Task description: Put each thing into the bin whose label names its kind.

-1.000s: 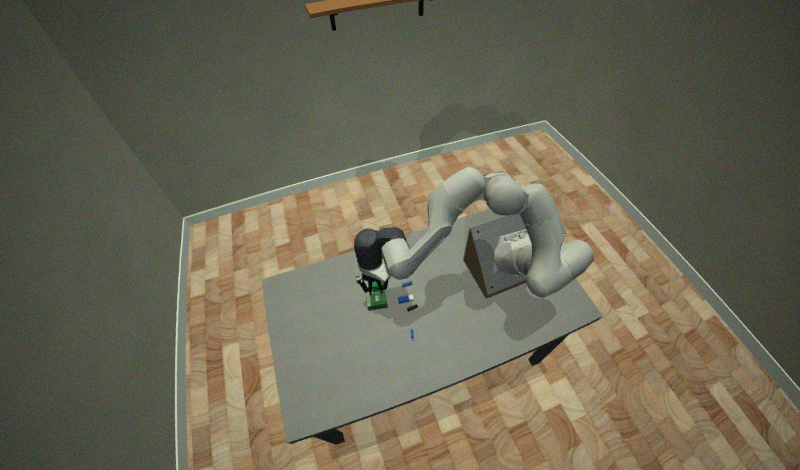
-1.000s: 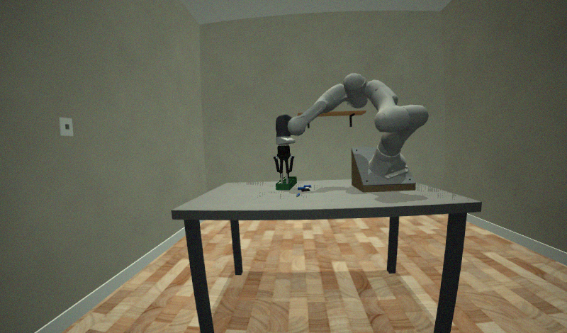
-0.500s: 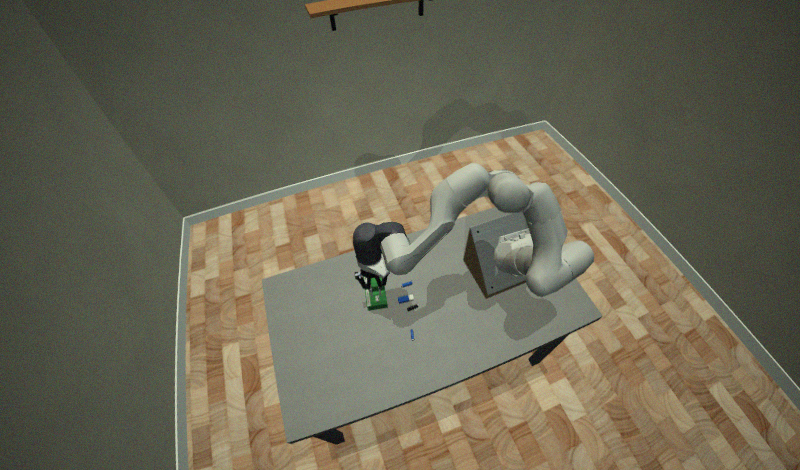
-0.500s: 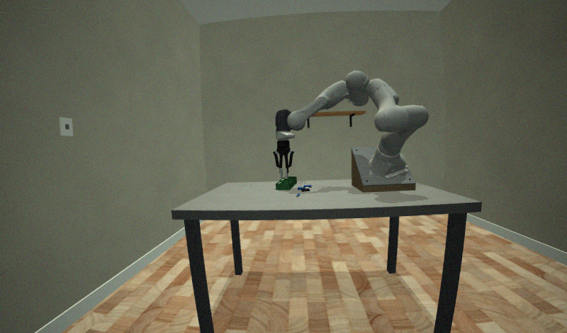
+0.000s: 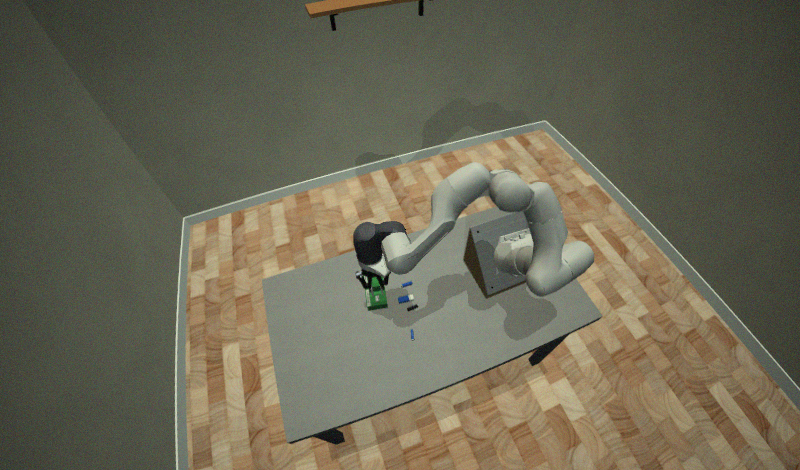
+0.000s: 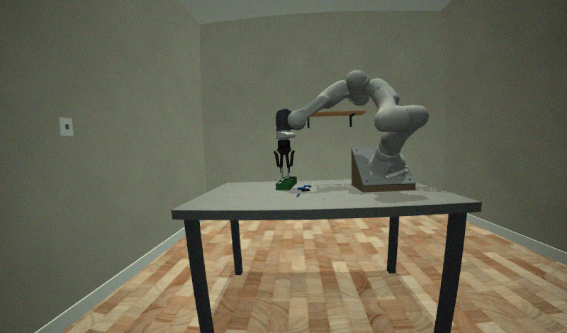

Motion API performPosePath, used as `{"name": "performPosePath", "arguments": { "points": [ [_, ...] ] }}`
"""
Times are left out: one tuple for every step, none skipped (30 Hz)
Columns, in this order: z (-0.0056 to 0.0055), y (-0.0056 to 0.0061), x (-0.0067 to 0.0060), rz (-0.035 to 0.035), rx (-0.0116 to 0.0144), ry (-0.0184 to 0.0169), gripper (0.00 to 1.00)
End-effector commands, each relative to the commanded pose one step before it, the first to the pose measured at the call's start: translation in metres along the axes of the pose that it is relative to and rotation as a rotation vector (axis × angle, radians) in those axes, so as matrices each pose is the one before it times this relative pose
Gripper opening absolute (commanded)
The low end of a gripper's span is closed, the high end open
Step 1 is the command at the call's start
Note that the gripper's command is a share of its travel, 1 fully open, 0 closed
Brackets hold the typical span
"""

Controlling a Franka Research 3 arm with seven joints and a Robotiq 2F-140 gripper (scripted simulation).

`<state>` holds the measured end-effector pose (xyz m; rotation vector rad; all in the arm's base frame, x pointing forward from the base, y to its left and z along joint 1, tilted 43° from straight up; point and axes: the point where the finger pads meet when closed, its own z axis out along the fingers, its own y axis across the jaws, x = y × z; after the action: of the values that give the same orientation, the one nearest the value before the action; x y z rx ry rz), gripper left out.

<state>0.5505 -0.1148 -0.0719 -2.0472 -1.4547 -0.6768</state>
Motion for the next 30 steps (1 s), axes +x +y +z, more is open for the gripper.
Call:
{"name": "performPosePath", "arguments": {
  "points": [
    [-0.00190, -0.01506, 0.00221, 0.09265, -0.00012, 0.00094, 0.23],
    [-0.00044, -0.00830, 0.00055, 0.05000, 0.00000, 0.00000, 0.23],
    [0.00000, 0.00000, 0.00000, 0.00000, 0.00000, 0.00000, 0.23],
    [0.00000, 0.00000, 0.00000, 0.00000, 0.00000, 0.00000, 0.23],
    [-0.00044, -0.00832, 0.00013, 0.05000, 0.00000, 0.00000, 0.23],
    [-0.00044, -0.00832, -0.00028, 0.01972, 0.00286, 0.00007, 0.23],
    [-0.00042, -0.00831, -0.00045, 0.01494, 0.00347, -0.00001, 0.23],
    [-0.00039, -0.00830, -0.00057, 0.01479, 0.00374, -0.00004, 0.23],
    [-0.00036, -0.00830, -0.00069, 0.01482, 0.00394, -0.00005, 0.23],
    [-0.00033, -0.00829, -0.00082, 0.01496, 0.00405, -0.00008, 0.23],
    [-0.00029, -0.00828, -0.00094, 0.01515, 0.00410, -0.00010, 0.23],
    [-0.00026, -0.00826, -0.00107, 0.01535, 0.00412, -0.00012, 0.23],
    [-0.00022, -0.00824, -0.00119, 0.01556, 0.00410, -0.00015, 0.23],
    [-0.00019, -0.00823, -0.00132, 0.01576, 0.00407, -0.00017, 0.23],
    [-0.00016, -0.00820, -0.00145, 0.01595, 0.00403, -0.00019, 0.23],
    [0.00000, -0.00011, -0.00002, 0.01618, 0.00399, -0.00023, 0.23],
    [0.00000, 0.00000, 0.00000, 0.01726, 0.00341, -0.00044, 0.23],
    [0.00000, 0.00000, 0.00000, 0.01803, 0.00216, -0.00039, 0.23],
    [0.00000, 0.00000, 0.00000, 0.01821, 0.00129, -0.00037, 0.23],
    [0.00000, 0.00000, 0.00000, 0.00000, 0.00000, 0.00000, 0.23],
    [0.00000, 0.00000, 0.00000, 0.00000, 0.00000, 0.00000, 0.23],
    [0.00000, 0.00000, 0.00000, 0.04596, -0.00093, 0.00037, 0.23],
    [0.00000, 0.00000, 0.00000, 0.01814, 0.00037, 0.00082, 0.23],
    [0.00000, 0.00000, 0.00000, 0.01876, 0.00033, -0.00012, 0.23],
    [0.00000, 0.00000, 0.00000, 0.01882, 0.00013, -0.00003, 0.23],
    [0.00000, 0.00000, 0.00000, 0.01879, 0.00007, -0.00001, 0.23],
    [0.00000, 0.00000, 0.00000, 0.01872, 0.00009, -0.00001, 0.23],
    [0.00000, 0.00000, 0.00000, 0.01865, 0.00014, -0.00002, 0.23],
    [0.00000, 0.00000, 0.00000, 0.01862, 0.00020, -0.00004, 0.23],
    [0.00000, 0.00000, 0.00000, 0.01861, 0.00025, -0.00005, 0.23]
  ]
}}
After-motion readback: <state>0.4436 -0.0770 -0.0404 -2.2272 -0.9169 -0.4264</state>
